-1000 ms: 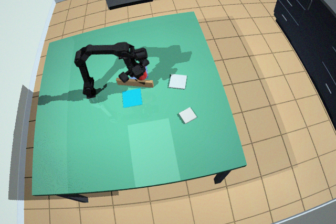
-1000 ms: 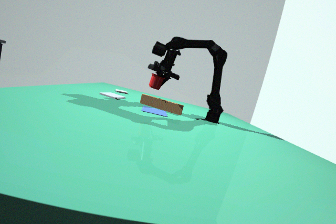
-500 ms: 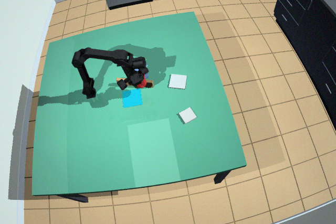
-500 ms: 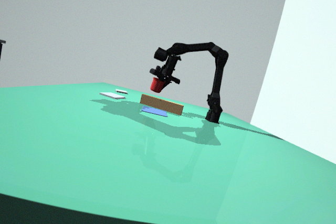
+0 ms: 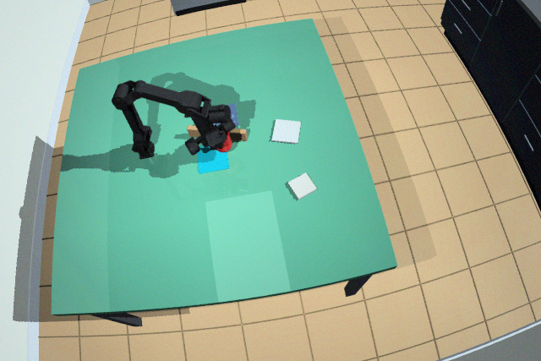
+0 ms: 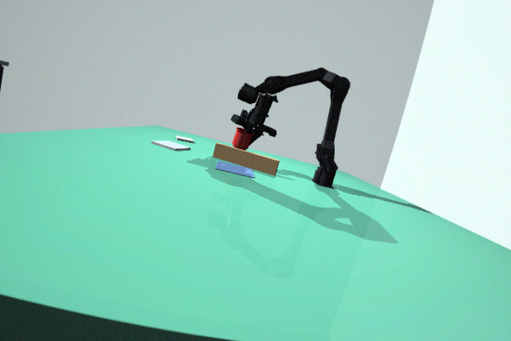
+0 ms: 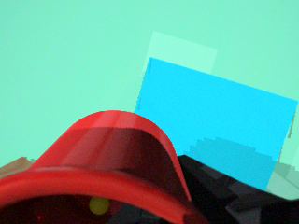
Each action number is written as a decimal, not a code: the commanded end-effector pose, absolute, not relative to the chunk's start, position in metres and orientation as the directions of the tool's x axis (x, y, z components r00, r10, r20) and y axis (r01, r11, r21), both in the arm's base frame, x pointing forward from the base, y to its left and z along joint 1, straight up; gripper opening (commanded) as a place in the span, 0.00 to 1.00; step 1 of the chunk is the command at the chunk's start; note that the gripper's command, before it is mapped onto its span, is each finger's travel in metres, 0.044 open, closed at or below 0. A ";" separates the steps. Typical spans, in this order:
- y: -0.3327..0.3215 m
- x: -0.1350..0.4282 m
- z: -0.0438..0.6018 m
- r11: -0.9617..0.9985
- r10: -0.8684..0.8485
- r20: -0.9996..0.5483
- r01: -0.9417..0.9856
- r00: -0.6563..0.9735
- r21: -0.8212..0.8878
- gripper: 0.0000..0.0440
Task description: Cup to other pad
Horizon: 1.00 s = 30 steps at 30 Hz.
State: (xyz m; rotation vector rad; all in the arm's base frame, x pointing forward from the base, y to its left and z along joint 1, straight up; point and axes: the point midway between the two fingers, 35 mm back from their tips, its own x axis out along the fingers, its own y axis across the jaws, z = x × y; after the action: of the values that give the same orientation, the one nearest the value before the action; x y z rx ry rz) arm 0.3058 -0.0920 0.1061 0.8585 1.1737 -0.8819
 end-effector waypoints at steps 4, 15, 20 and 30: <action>-0.094 0.293 0.091 0.398 -0.124 -0.982 0.914 0.142 0.082 0.02; -0.096 0.272 0.068 0.370 -0.126 -0.985 0.927 0.118 0.064 0.09; -0.101 0.273 0.071 0.352 -0.134 -0.978 0.930 0.162 0.106 0.32; -0.100 0.268 0.085 0.348 -0.126 -0.965 0.921 0.230 0.174 0.41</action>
State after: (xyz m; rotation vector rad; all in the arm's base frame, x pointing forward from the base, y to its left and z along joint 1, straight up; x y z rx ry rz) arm 0.2717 -0.1015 0.0857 0.9294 1.0830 -0.8954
